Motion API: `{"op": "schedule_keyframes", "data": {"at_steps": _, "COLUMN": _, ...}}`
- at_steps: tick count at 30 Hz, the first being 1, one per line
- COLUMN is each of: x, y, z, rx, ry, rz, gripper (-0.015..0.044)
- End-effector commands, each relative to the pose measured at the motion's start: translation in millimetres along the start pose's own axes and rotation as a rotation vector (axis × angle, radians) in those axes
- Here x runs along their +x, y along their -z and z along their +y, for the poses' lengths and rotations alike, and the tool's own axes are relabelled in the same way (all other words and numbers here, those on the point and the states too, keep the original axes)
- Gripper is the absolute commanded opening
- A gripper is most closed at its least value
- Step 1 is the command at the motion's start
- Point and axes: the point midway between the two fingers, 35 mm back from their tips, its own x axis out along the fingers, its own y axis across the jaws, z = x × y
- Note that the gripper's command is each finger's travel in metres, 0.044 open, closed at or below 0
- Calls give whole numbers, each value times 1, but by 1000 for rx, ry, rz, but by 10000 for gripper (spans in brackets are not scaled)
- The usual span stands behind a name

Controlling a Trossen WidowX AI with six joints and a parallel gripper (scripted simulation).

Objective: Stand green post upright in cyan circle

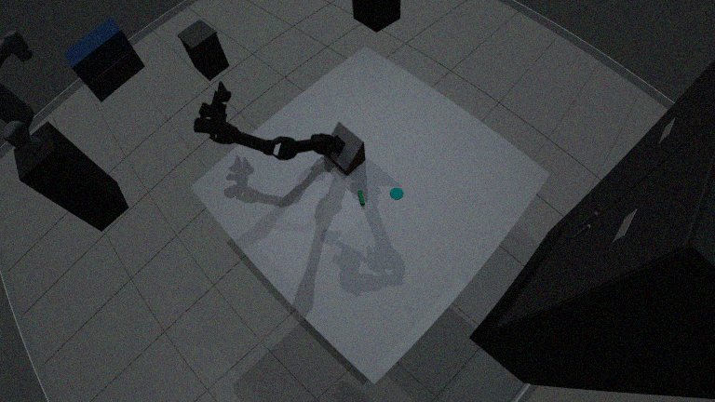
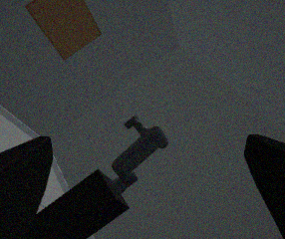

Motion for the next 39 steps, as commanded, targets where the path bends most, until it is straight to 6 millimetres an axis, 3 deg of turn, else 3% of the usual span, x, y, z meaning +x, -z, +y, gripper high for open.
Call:
{"op": "schedule_keyframes", "data": {"at_steps": 1, "x": -1, "y": 0, "z": 2, "rx": -1, "ry": -7, "rz": -1, "gripper": 374}}
{"op": "schedule_keyframes", "data": {"at_steps": 7, "x": -34, "y": 4, "z": 76, "rx": -34, "ry": -219, "rz": -28, "gripper": 233}}
{"op": "schedule_keyframes", "data": {"at_steps": 15, "x": -110, "y": 27, "z": 173, "rx": -120, "ry": -530, "rz": -50, "gripper": 233}}
{"op": "schedule_keyframes", "data": {"at_steps": 22, "x": -198, "y": 65, "z": 233, "rx": -229, "ry": -786, "rz": -63, "gripper": 233}}
{"op": "schedule_keyframes", "data": {"at_steps": 30, "x": -308, "y": 125, "z": 263, "rx": -383, "ry": -1049, "rz": -90, "gripper": 233}}
{"op": "schedule_keyframes", "data": {"at_steps": 34, "x": -361, "y": 161, "z": 262, "rx": -471, "ry": -1168, "rz": -111, "gripper": 233}}
{"op": "schedule_keyframes", "data": {"at_steps": 39, "x": -421, "y": 210, "z": 246, "rx": -589, "ry": -1304, "rz": -147, "gripper": 233}}
